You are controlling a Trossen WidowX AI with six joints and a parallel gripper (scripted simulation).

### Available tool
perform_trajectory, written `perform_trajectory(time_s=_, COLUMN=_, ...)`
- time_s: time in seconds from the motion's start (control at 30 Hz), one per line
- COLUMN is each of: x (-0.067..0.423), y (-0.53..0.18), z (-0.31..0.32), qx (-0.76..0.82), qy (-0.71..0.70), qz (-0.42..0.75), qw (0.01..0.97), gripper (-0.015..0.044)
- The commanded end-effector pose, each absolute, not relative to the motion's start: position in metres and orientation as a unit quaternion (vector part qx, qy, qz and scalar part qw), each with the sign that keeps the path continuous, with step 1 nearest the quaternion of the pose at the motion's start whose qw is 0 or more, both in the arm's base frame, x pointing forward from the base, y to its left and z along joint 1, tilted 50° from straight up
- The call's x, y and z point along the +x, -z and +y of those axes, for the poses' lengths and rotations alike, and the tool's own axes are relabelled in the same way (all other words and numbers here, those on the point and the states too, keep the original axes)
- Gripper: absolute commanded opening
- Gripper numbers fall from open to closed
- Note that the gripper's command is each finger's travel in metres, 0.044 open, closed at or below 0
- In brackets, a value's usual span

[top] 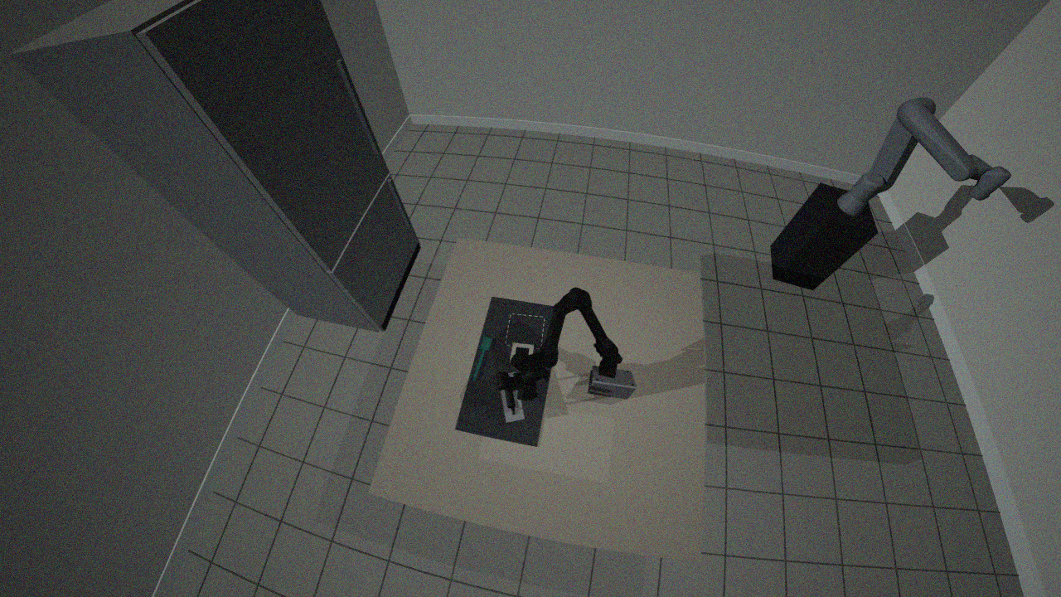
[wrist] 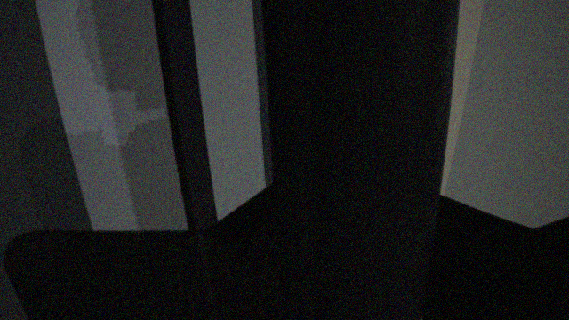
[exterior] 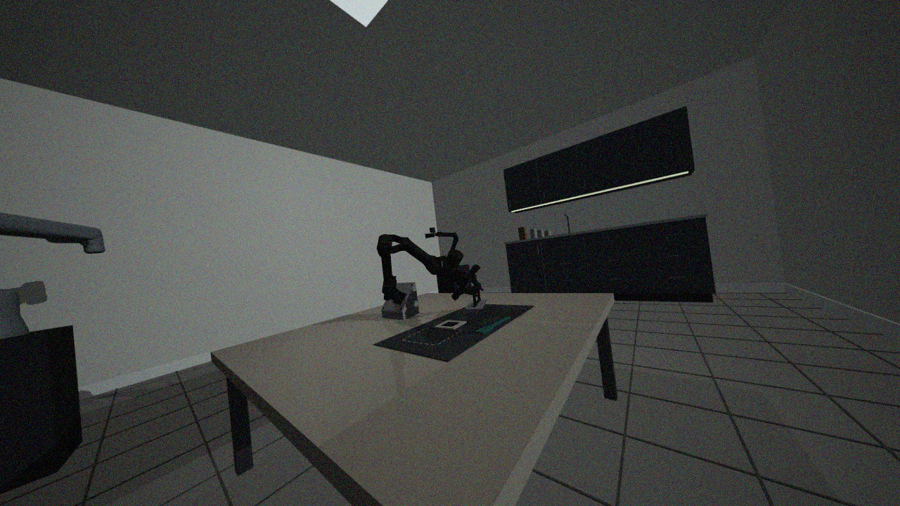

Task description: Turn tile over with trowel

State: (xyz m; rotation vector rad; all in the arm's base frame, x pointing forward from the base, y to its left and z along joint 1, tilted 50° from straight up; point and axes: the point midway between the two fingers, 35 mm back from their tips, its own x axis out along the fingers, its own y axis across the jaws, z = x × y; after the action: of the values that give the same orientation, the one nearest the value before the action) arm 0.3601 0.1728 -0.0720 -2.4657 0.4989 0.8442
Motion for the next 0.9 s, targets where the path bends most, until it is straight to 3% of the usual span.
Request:
perform_trajectory(time_s=0.0, x=0.357, y=0.054, z=0.163, qx=-0.901, qy=-0.267, qz=0.193, qw=0.283, gripper=0.0)
perform_trajectory(time_s=0.33, x=0.345, y=0.029, z=0.136, qx=-0.891, qy=-0.19, qz=0.218, qw=0.351, gripper=0.0)
perform_trajectory(time_s=0.87, x=0.346, y=0.035, z=0.132, qx=-0.89, qy=-0.188, qz=0.218, qw=0.352, gripper=0.0)
